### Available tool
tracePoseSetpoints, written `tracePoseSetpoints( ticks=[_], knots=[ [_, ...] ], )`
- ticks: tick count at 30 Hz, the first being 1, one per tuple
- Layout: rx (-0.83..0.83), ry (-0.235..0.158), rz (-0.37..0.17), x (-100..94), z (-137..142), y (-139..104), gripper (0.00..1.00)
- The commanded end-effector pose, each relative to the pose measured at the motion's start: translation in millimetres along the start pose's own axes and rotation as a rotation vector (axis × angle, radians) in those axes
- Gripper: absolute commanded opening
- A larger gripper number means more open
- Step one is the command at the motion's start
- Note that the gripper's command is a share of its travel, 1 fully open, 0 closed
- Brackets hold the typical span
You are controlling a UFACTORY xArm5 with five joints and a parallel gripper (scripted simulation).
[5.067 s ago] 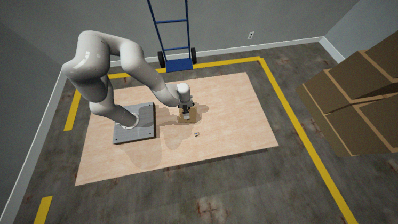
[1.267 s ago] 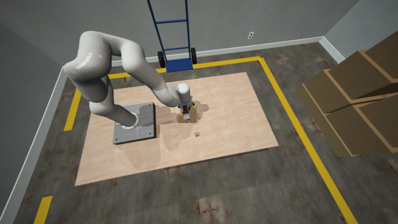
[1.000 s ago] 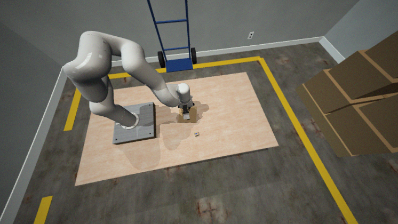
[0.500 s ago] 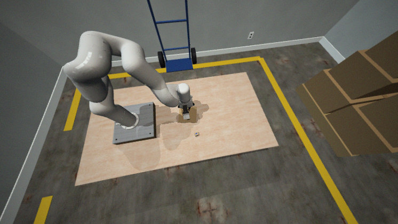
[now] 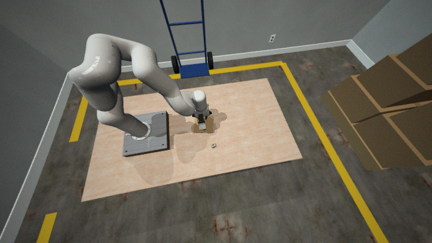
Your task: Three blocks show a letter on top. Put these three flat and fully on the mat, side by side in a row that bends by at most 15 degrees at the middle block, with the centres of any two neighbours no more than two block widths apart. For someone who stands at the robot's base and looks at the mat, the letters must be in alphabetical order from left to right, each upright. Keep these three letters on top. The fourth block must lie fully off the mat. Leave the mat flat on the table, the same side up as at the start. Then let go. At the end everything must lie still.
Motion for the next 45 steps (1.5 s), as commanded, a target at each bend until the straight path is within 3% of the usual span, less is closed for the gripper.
tracePoseSetpoints(
  ticks=[1, 16, 30, 40, 41, 45],
  knots=[
    [0.000, 0.003, 0.000, -1.0, -1.2, -0.2, 0.42],
    [0.000, 0.003, 0.000, -11.4, -1.0, -1.0, 0.42],
    [0.000, 0.003, 0.000, -79.6, -0.7, -1.5, 0.42],
    [0.000, 0.003, 0.000, -90.5, -0.7, -1.5, 0.42],
    [0.000, 0.003, 0.000, -90.5, -0.7, -1.5, 1.00],
    [0.000, 0.003, 0.000, -90.5, -0.7, -1.5, 1.00]
  ],
)
Point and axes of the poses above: the point where the finger pads meet when closed, its own x axis out along the fingers, its own z axis across the jaws, y = z × x, the point moved 4 cm from there along -x, back along the fingers, and after that the axes turned 2 degrees about x, right-handed, at the moved point
